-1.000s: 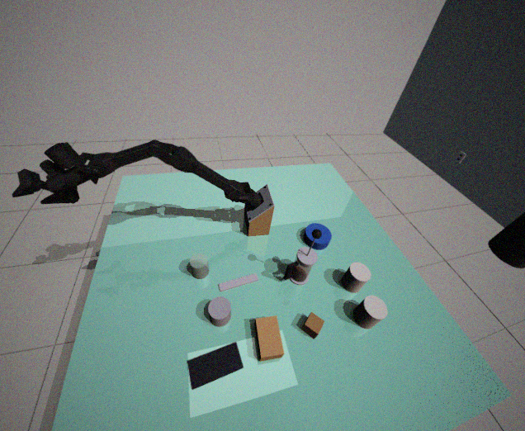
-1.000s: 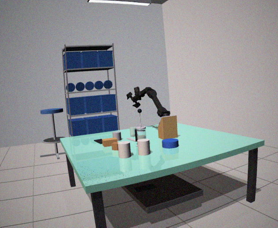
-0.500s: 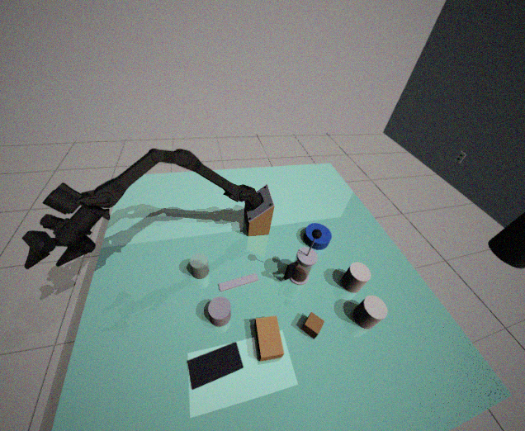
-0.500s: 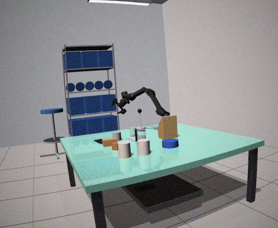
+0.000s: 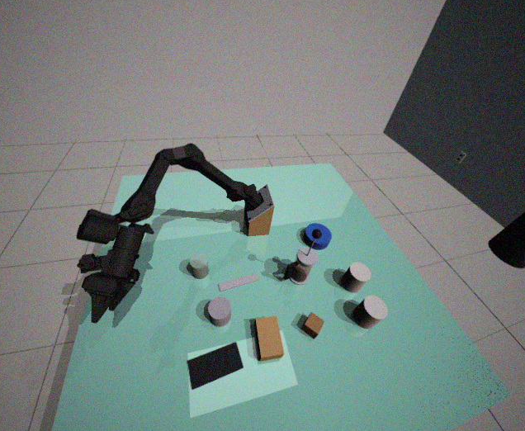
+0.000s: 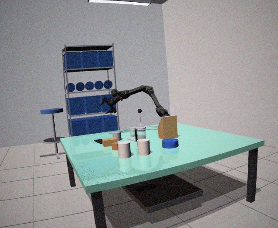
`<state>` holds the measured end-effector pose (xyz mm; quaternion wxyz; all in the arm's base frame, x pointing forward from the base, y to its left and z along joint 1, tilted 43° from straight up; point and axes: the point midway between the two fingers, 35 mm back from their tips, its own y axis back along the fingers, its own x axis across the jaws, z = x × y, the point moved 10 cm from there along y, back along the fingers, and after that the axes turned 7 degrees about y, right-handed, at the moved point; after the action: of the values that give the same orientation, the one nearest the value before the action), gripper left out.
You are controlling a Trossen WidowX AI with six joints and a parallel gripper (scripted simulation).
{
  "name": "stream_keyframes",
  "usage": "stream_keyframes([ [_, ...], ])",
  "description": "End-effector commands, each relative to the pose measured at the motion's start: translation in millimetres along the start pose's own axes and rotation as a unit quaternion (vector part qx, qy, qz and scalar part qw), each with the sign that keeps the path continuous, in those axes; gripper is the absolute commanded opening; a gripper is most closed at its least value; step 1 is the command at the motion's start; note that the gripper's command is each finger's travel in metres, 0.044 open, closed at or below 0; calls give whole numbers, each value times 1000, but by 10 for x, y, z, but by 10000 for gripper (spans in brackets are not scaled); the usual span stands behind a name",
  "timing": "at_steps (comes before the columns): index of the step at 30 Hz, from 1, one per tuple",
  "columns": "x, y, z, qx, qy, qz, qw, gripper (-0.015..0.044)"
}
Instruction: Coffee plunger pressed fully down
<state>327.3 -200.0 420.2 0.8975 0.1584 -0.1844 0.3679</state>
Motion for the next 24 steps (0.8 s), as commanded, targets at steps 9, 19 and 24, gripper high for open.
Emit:
stream_keyframes([
  [9,755,460,-1355,145,185,56,970,440],
  [19,1128,1488,-2614,222,381,140,887,440],
  [24,1081,2164,-3144,229,495,192,816,440],
])
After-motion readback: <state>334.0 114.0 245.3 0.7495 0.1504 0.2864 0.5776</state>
